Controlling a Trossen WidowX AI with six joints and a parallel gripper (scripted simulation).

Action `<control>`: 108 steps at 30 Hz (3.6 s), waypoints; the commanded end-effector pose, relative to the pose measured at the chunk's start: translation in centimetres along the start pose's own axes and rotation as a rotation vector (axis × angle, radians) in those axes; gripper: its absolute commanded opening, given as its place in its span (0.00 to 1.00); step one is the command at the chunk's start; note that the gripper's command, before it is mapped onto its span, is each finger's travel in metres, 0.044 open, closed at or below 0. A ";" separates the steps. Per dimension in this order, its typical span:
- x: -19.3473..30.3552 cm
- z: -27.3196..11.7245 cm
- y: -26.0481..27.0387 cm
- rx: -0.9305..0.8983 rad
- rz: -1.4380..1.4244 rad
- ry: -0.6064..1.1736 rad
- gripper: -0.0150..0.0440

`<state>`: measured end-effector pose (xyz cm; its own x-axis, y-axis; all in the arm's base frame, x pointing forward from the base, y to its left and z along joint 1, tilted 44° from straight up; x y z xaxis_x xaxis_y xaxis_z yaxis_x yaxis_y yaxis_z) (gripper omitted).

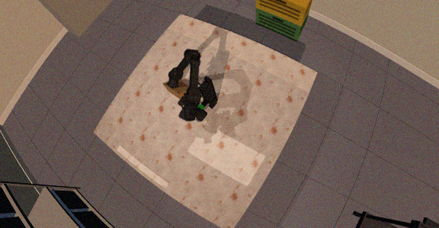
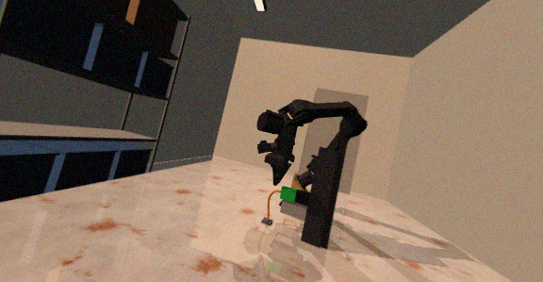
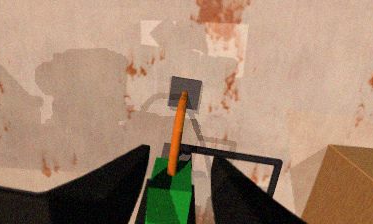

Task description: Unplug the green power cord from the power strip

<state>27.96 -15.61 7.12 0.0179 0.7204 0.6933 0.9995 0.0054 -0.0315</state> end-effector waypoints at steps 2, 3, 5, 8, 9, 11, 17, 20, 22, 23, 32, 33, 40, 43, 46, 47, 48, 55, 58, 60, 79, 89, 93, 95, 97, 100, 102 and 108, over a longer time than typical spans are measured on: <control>0.2 -0.3 0.0 -0.007 0.004 -0.002 0.53; 0.2 -0.3 0.0 -0.007 0.004 -0.002 0.53; 0.5 -0.3 0.0 -0.007 0.004 -0.002 0.53; 0.9 -0.3 0.0 -0.007 0.005 -0.002 0.53; 1.1 -0.3 0.0 -0.007 0.005 -0.002 0.53; 1.4 -0.3 0.0 -0.007 0.005 -0.002 0.53; 2.4 -0.3 0.0 -0.007 0.005 -0.001 0.53; 2.9 -0.3 0.0 -0.007 0.005 -0.001 0.53; 3.2 -0.3 0.0 -0.007 0.005 -0.001 0.53; 3.3 -0.3 0.0 -0.006 0.005 0.000 0.53; 3.7 -0.2 -0.1 -0.006 0.005 0.000 0.53; 3.7 -0.1 -0.1 -0.006 0.005 0.000 0.53; 3.7 0.9 -0.1 -0.006 0.005 0.000 0.53; 3.7 0.7 -0.1 -0.002 0.003 -0.003 0.48; 3.7 0.7 -0.1 -0.002 0.003 -0.003 0.41; 3.7 0.7 -0.1 -0.002 0.003 -0.003 0.40; 3.7 0.7 -0.1 -0.002 0.003 -0.003 0.39; 3.7 0.7 -0.1 -0.002 0.003 -0.003 0.28; 3.4 0.7 0.0 -0.002 0.003 -0.003 0.25; 3.2 0.7 0.0 -0.002 0.003 -0.003 0.25; 0.1 0.4 0.2 -0.005 0.004 -0.006 0.25; 0.9 0.8 0.3 -0.007 0.004 -0.001 0.57; 0.9 0.8 0.3 -0.007 0.004 -0.001 0.74; 0.9 0.8 0.3 -0.007 0.004 -0.001 0.83; 0.3 0.7 0.3 -0.007 0.004 -0.002 0.92; -2.1 0.1 0.5 -0.008 0.004 -0.004 1.00; -4.2 -0.3 0.4 -0.008 0.004 -0.005 1.00; -5.1 -0.4 0.3 -0.008 0.004 -0.005 1.00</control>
<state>28.01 -19.37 4.10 0.0329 0.7213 0.6919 0.9994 -0.0153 -0.0316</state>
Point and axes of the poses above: the point midway between the two fingers, 35 mm back from their tips, its own z axis out along the fingers, its own y axis across the jaws, x = y × z, the point moved 10 cm from there along -z, back along the fingers, and after that the axes turned 1 degree about z, right-handed, at the moved point
